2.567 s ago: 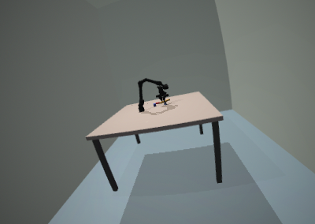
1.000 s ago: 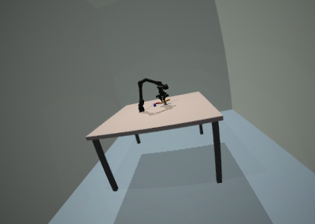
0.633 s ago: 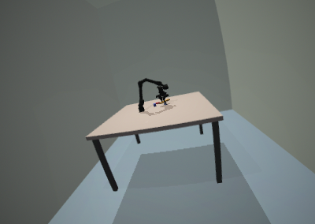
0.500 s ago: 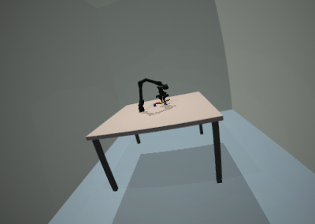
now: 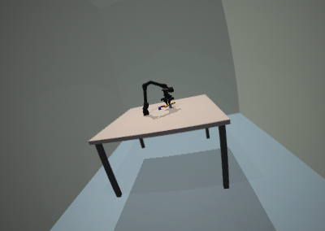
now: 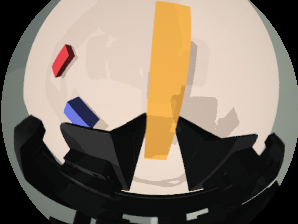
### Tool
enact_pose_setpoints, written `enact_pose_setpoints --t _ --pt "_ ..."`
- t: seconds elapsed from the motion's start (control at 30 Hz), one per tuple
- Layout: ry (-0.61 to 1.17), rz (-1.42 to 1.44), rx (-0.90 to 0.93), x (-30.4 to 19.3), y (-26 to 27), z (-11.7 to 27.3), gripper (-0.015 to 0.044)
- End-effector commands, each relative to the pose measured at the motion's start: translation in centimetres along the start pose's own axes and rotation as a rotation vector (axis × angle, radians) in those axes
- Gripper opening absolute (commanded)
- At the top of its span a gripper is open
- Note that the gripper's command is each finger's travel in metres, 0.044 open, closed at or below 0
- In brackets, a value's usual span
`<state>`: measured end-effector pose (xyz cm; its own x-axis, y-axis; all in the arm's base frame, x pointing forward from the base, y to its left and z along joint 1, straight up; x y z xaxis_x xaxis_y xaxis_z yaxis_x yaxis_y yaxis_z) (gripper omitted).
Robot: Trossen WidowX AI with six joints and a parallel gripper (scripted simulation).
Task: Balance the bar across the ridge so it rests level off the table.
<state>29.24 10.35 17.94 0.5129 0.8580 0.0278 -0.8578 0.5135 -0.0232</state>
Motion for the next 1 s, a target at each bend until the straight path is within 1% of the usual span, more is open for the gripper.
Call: enact_pose_setpoints --t 0.0,0.1,0.13,0.97 --pt "0.001 0.0 0.0 0.0 0.0 -0.02 0.0079" --pt "0.001 0.0 0.0 0.0 0.0 -0.02 0.0157" --pt "0.001 0.0 0.0 0.0 0.0 -0.02 0.0167" --pt "0.001 0.0 0.0 0.0 0.0 -0.02 0.017"
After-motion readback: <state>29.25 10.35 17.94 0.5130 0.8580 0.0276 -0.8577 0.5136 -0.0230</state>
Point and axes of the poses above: the point midway between the two fingers, 35 mm back from their tips, its own z axis back along the fingers, its own y axis across the jaws, x = y × z, the point moved 9 cm from there along z, back along the fingers, and after that the axes turned 5 degrees about z, right-handed, at the moved point
